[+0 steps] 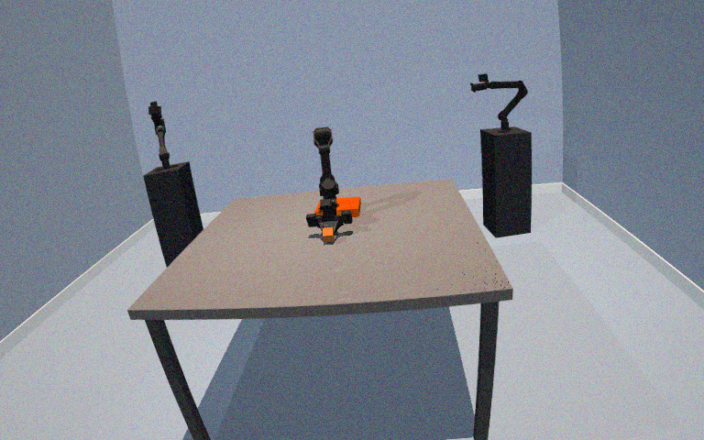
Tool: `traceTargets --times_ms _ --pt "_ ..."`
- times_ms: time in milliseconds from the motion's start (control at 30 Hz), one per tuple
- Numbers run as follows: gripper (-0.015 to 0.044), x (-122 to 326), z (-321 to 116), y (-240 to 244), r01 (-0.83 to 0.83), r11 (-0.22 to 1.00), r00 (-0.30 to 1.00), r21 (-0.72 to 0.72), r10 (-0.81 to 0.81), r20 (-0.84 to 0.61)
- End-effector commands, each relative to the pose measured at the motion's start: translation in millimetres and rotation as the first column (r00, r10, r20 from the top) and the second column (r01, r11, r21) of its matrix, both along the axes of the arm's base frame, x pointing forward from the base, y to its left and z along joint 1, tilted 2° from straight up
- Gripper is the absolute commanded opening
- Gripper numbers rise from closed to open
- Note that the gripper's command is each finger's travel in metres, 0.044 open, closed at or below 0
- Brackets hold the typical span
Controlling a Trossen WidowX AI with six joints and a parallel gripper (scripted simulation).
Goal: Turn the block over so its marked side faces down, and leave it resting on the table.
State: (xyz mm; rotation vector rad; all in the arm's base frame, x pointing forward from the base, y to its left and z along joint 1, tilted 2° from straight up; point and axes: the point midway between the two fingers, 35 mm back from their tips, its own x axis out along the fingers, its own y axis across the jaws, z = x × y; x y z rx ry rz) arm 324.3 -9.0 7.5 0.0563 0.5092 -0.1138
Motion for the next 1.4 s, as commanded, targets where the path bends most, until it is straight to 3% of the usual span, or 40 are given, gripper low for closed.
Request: traceTargets --times_ms 0,567,1367 --pt "0.0000 0.1 0.6 -0.5 0.001 1.000 1.000 -0.006 -0.001 0.004" --pt "0.0440 0.1 0.6 -0.5 0.001 1.000 1.000 -0.006 -0.001 0.004" --pt "0.0440 0.1 0.6 -0.5 0.001 1.000 1.000 -0.006 -0.001 0.004"
